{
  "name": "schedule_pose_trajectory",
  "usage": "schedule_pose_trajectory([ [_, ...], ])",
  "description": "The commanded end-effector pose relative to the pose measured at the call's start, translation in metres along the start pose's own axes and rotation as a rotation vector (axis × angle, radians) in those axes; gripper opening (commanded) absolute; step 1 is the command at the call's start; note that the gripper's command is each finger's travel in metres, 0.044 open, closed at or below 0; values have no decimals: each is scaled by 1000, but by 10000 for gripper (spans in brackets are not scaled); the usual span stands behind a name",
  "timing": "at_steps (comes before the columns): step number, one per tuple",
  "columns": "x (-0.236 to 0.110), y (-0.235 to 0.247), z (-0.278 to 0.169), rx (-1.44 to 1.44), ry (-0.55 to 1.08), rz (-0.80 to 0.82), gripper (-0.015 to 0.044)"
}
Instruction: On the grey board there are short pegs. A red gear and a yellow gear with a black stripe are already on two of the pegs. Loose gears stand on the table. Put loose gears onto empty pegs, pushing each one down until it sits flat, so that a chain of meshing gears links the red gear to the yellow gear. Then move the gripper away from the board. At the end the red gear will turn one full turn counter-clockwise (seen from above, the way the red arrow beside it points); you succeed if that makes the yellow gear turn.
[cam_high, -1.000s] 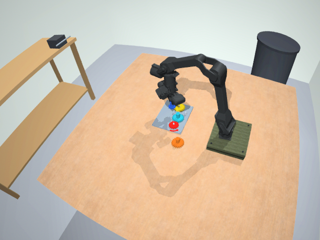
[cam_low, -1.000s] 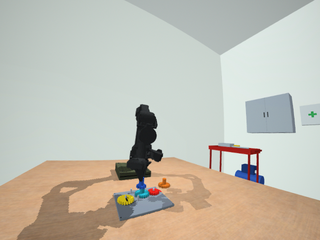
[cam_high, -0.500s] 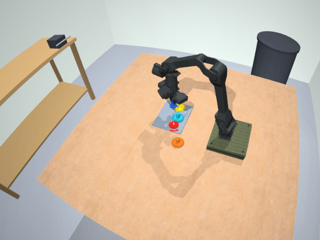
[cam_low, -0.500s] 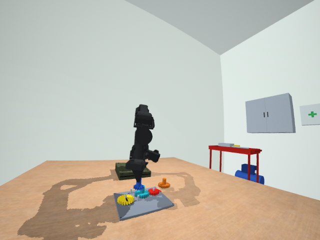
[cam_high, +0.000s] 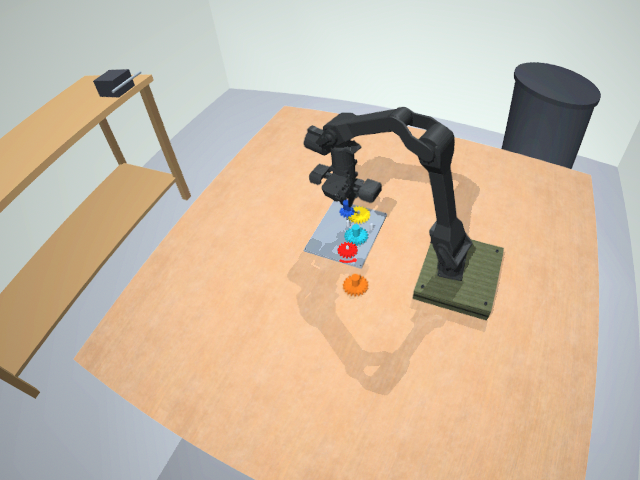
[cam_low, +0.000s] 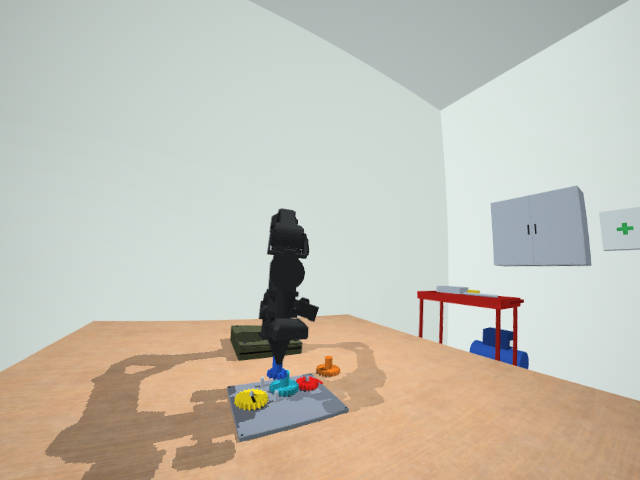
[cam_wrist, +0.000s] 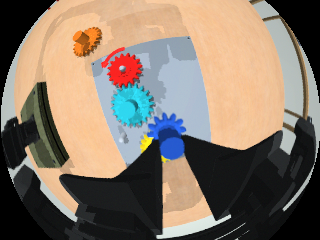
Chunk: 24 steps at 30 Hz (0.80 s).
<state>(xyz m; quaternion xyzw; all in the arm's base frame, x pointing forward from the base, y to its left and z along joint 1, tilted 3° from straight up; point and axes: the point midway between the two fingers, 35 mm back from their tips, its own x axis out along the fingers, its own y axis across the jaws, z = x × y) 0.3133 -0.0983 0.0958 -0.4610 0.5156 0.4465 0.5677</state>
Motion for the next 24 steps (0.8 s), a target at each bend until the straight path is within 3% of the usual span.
schedule_pose_trajectory([
  [1, 0, 0, 0, -118, -3, 1, 0],
  [11, -1, 0, 0, -406, -3, 1, 0],
  [24, 2, 0, 0, -505, -3, 1, 0],
])
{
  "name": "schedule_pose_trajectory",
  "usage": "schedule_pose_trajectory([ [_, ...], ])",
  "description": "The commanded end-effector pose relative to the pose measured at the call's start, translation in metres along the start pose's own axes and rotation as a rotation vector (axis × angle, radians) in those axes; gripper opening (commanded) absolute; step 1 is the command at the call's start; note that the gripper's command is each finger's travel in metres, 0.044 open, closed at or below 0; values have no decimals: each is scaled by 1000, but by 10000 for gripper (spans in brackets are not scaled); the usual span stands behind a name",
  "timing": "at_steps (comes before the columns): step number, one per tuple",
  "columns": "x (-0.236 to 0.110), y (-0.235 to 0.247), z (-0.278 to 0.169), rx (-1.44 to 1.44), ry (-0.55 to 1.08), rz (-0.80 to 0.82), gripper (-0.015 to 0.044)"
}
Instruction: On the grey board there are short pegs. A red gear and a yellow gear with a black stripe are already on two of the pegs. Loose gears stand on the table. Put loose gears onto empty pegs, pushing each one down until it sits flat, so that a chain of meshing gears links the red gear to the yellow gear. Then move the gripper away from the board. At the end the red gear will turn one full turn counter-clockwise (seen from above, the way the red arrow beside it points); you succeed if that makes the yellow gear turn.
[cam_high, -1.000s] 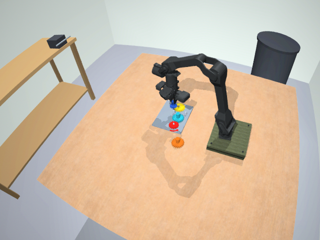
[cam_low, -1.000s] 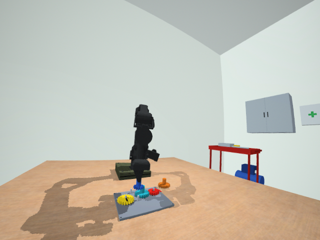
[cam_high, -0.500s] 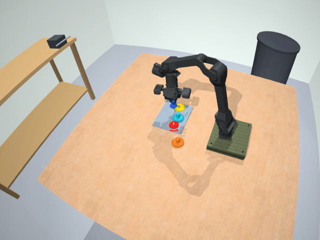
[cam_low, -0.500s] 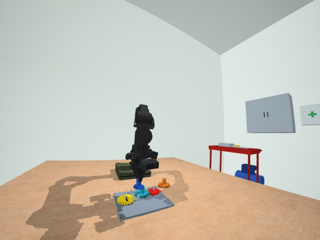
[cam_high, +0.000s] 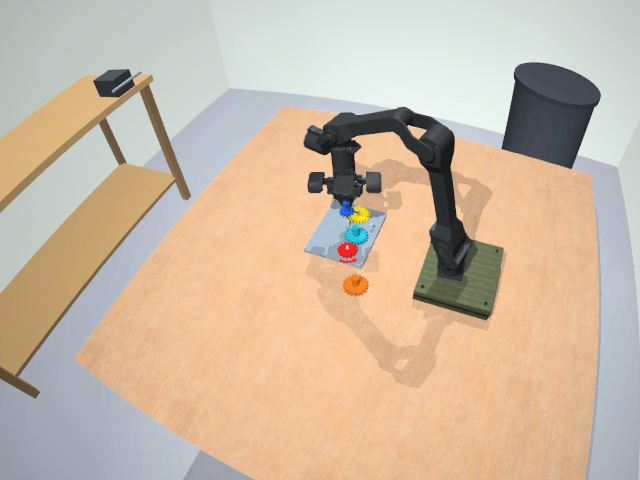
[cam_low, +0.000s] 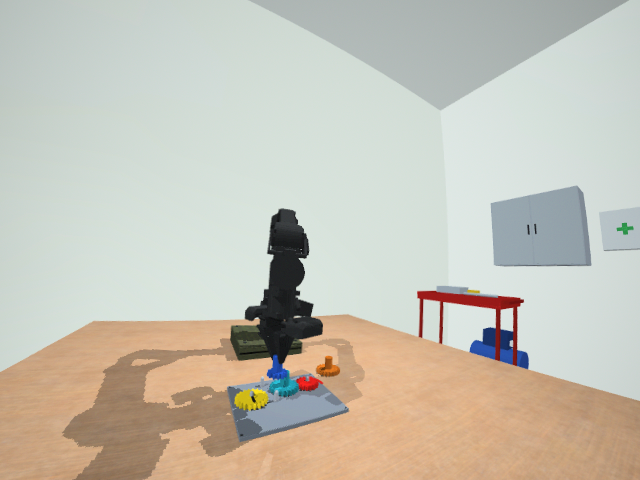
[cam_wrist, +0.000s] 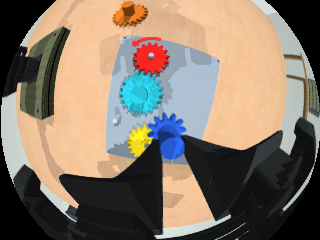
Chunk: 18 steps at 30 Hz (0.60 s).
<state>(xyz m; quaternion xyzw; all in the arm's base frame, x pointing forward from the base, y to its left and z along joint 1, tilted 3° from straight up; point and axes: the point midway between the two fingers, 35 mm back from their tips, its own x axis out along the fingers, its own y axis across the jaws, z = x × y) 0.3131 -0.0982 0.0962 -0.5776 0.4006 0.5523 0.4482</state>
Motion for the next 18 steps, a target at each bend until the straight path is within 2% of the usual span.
schedule_pose_trajectory([
  [1, 3, 0, 0, -71, -2, 0, 0],
  [10, 16, 1, 0, -266, -2, 0, 0],
  [18, 26, 0, 0, -235, -2, 0, 0],
])
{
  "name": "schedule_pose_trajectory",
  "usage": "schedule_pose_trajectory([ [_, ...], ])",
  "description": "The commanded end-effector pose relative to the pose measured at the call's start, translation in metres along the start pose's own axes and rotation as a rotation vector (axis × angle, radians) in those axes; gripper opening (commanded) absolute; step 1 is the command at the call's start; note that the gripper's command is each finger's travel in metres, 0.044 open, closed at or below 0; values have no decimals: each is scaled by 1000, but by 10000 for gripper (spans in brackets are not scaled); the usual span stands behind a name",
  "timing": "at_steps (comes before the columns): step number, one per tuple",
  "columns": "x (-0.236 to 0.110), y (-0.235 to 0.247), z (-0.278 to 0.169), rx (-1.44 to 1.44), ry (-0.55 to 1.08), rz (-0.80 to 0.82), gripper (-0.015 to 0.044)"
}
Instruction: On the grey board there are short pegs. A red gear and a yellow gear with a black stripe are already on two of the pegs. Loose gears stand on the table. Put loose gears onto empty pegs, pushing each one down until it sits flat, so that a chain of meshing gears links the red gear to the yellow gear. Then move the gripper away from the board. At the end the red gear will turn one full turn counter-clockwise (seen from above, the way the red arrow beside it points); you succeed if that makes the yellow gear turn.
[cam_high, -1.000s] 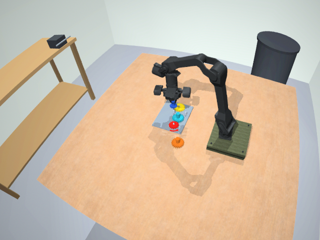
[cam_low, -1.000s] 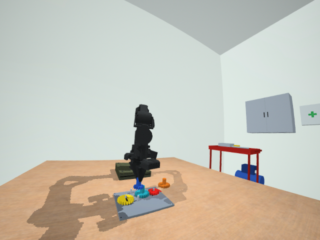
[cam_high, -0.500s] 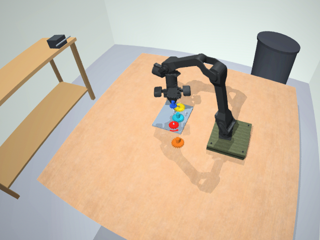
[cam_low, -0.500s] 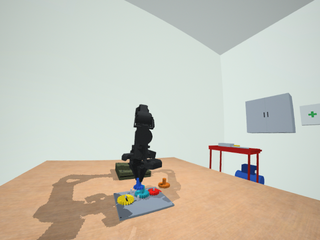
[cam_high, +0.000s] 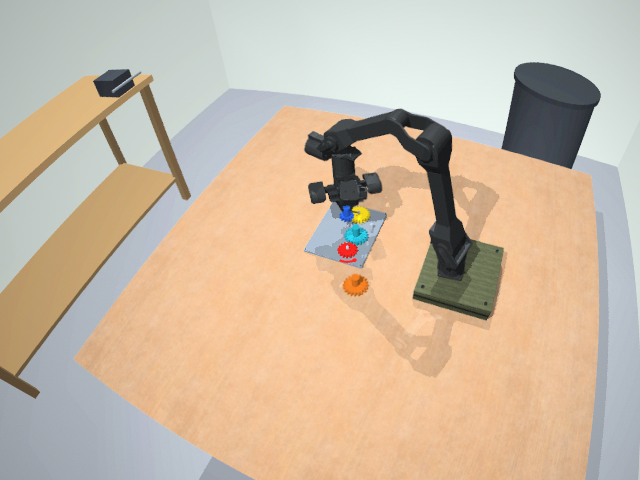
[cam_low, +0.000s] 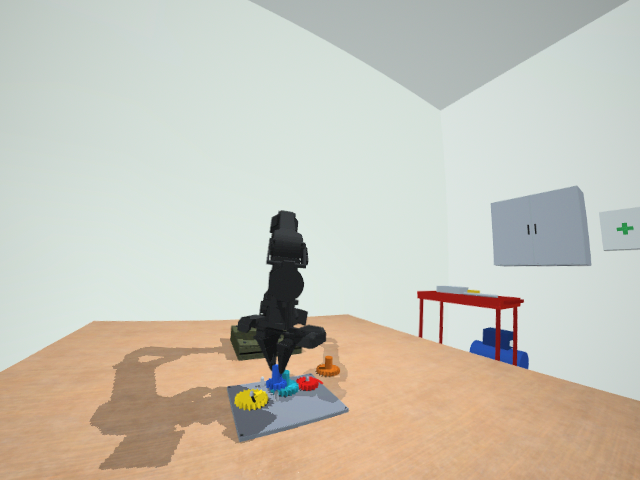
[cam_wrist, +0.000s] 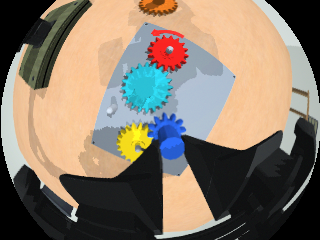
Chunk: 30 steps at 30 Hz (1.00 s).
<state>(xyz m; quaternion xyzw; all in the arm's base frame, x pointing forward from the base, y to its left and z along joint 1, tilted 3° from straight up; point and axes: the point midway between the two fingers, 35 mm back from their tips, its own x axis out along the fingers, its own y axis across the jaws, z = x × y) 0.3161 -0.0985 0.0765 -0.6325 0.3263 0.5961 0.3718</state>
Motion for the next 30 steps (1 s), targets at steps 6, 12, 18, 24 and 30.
schedule_pose_trajectory([
  [6, 15, 1, 2, 143, -7, 5, 0],
  [12, 24, 1, 2, 292, -7, 6, 0],
  [18, 24, 1, 2, 417, -7, 6, 0],
  [24, 25, 1, 2, 354, -7, 6, 0],
  [30, 25, 1, 3, 204, -7, 5, 0],
])
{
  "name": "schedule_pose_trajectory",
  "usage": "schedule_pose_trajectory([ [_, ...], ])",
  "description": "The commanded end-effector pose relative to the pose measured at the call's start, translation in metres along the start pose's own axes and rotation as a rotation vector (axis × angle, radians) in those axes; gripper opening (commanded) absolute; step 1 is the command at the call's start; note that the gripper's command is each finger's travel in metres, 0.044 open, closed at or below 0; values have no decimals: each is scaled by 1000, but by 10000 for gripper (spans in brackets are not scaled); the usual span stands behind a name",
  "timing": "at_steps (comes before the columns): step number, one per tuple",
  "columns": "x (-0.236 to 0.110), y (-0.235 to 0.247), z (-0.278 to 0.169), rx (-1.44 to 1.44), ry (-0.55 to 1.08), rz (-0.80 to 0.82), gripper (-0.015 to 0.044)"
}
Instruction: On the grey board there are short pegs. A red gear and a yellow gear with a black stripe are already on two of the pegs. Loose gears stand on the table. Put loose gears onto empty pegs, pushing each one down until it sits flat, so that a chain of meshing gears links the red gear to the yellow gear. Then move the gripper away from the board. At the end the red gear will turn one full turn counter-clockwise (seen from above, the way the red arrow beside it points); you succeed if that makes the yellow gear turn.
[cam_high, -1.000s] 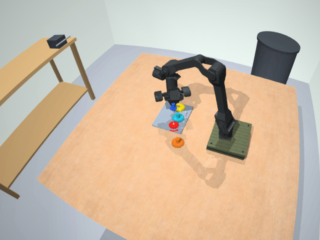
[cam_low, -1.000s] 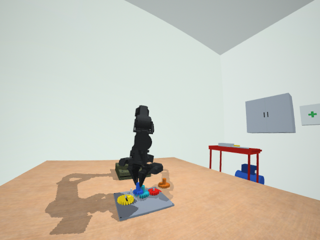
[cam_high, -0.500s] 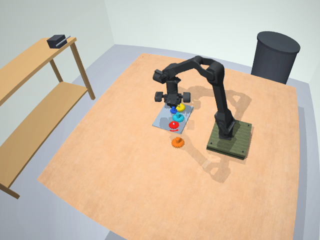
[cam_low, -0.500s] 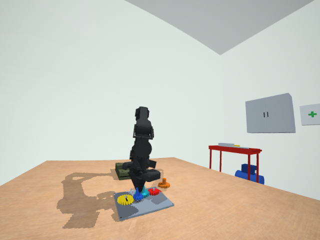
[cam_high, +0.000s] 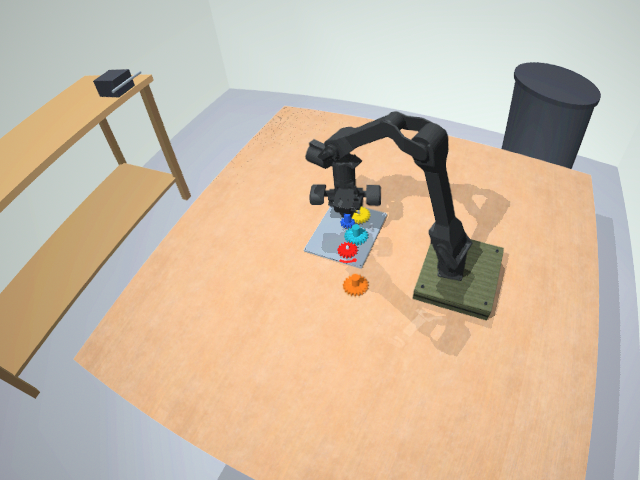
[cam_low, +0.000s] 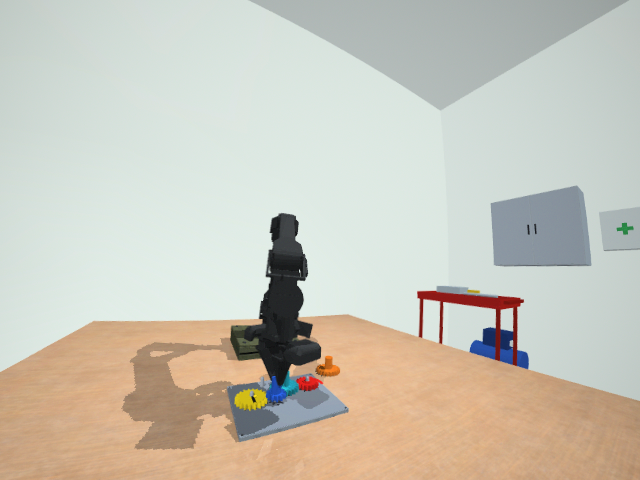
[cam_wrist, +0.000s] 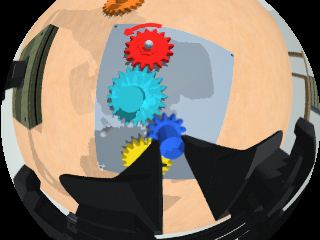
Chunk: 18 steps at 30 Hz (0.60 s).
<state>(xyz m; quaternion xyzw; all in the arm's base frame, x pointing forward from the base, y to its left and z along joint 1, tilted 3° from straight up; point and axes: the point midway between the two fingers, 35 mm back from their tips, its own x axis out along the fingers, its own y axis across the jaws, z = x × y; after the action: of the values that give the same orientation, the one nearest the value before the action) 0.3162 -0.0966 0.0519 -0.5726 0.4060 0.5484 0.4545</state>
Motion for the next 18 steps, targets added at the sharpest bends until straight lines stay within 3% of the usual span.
schedule_pose_trajectory([
  [1, 1, 0, 1, -99, -1, 0, 0],
  [11, 2, 1, 0, -346, -1, 0, 0],
  [18, 3, 0, 0, -270, -1, 0, 0],
])
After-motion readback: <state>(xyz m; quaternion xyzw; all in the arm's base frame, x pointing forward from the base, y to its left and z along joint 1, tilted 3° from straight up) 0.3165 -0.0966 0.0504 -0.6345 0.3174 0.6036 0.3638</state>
